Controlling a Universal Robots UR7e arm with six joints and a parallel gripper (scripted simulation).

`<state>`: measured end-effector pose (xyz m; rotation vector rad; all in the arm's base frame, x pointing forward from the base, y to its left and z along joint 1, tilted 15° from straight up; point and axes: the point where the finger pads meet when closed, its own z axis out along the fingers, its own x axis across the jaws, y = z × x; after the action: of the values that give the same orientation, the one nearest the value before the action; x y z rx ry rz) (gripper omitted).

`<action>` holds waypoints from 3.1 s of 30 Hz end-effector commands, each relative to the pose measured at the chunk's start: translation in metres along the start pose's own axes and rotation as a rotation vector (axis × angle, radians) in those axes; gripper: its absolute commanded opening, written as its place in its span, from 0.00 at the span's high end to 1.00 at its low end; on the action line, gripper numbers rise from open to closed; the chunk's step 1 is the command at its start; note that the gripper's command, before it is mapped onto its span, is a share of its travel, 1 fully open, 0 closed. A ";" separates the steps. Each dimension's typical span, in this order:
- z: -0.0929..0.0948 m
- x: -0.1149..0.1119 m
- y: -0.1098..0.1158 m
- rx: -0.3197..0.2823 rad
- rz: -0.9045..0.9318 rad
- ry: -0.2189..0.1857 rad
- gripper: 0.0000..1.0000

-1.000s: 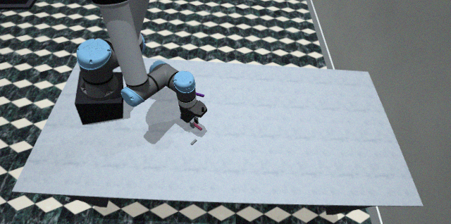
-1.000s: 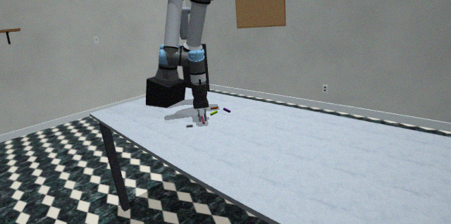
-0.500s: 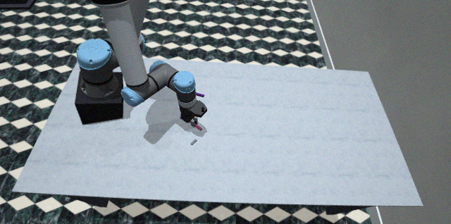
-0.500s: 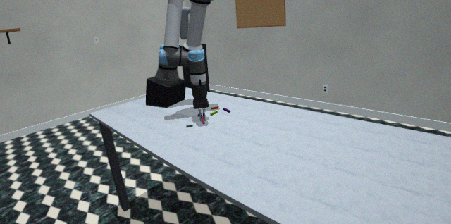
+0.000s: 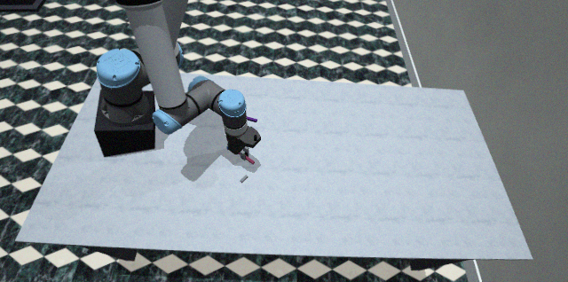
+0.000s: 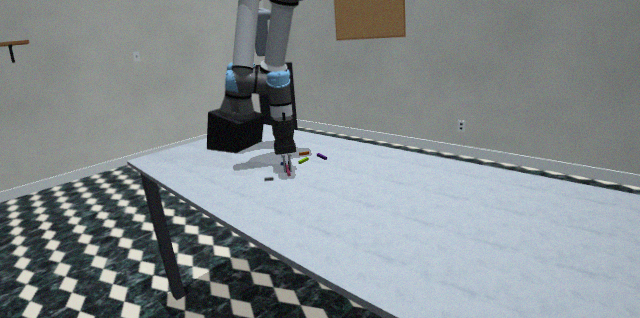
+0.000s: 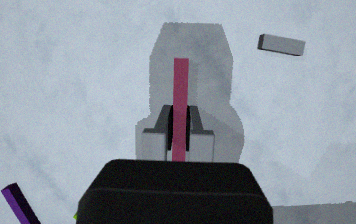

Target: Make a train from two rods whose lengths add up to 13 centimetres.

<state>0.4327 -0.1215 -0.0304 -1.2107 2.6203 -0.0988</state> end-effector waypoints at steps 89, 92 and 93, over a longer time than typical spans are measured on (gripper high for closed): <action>-0.099 -0.012 0.007 -0.002 0.111 0.002 0.76; -0.099 -0.018 0.010 -0.003 0.160 0.004 0.76; -0.098 -0.020 0.012 -0.003 0.178 0.004 0.76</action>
<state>0.4100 -0.1101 0.0661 -1.0434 2.6924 -0.0732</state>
